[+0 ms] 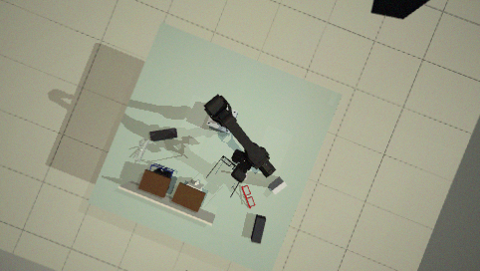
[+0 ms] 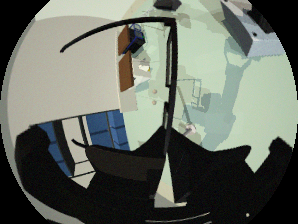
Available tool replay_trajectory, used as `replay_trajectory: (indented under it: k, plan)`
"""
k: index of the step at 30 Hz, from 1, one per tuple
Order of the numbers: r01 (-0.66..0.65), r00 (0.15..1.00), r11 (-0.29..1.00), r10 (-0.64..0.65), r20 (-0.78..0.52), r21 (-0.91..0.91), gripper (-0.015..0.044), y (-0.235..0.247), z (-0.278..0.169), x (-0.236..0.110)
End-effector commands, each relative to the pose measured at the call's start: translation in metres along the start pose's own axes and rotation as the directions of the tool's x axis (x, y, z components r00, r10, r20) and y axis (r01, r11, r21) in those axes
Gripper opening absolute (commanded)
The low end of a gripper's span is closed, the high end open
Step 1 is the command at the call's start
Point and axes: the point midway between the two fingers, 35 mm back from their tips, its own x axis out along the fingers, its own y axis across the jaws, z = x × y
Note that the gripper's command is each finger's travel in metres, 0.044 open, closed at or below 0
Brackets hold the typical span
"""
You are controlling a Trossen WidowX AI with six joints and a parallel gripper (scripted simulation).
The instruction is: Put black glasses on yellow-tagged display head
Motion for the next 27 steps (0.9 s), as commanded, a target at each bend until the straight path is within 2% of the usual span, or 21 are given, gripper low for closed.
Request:
replay_trajectory:
  k: [1,7,27]
  plan:
    - [0.002,1.0,1.0,-0.002,0.0,-0.007,0.0,0.0,0.0,0.0]
    - [0.049,0.998,0.998,-0.048,0.033,-0.039,0.0,0.003,0.007,0.011]
    - [0.351,0.933,0.922,-0.329,0.149,-0.163,0.0,0.015,0.056,0.068]
